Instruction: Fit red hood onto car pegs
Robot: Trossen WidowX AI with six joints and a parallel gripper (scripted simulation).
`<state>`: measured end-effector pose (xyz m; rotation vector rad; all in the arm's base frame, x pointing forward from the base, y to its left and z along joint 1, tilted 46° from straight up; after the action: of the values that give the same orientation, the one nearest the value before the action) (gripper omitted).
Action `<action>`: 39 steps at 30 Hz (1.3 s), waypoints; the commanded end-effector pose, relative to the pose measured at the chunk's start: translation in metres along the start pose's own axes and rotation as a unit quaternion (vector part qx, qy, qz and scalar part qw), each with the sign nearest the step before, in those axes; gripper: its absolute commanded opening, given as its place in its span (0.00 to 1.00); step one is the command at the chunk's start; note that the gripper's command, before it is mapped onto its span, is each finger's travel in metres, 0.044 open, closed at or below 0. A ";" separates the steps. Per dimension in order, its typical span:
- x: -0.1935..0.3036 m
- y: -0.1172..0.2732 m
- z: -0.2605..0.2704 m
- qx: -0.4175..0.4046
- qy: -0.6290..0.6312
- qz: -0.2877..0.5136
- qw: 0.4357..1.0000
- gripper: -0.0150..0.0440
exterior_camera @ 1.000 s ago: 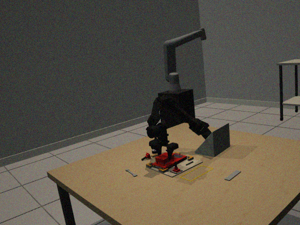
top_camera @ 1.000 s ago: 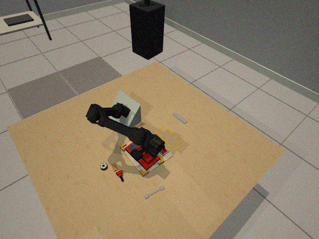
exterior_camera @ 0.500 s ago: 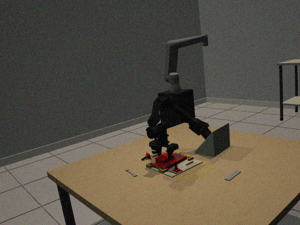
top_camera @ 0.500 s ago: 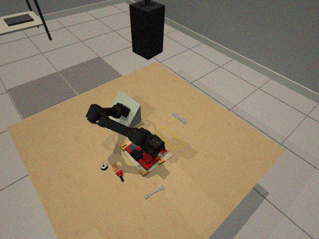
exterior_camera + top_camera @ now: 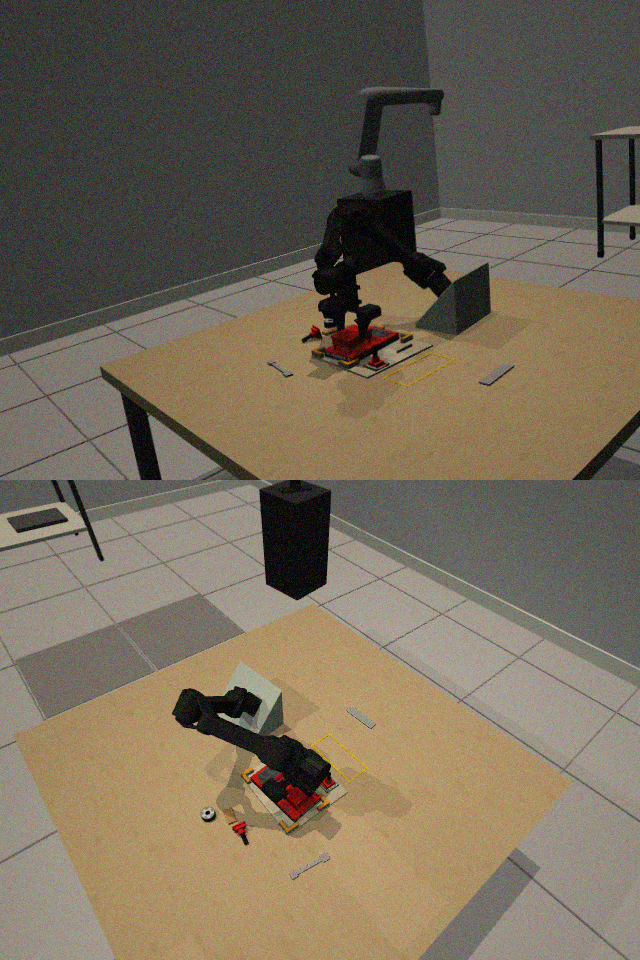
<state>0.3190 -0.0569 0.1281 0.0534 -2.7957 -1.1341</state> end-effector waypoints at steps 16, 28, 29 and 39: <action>0.000 0.002 0.000 0.001 -0.001 -0.003 1.000 0.25; -0.001 0.000 0.000 0.002 -0.001 -0.004 1.000 0.25; -0.001 -0.001 0.000 0.002 -0.001 -0.004 1.000 0.25; -0.001 -0.004 0.000 0.002 -0.001 -0.004 1.000 0.25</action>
<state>0.3196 -0.0589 0.1264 0.0613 -2.8022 -1.1350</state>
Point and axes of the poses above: the point midway between the two fingers, 35 mm back from their tips, its own y axis back along the fingers, its own z axis across the jaws, x = y × z, the point moved 6 cm from there along y, back along the fingers, and after that the axes turned 12 degrees about y, right-handed, at the moved point
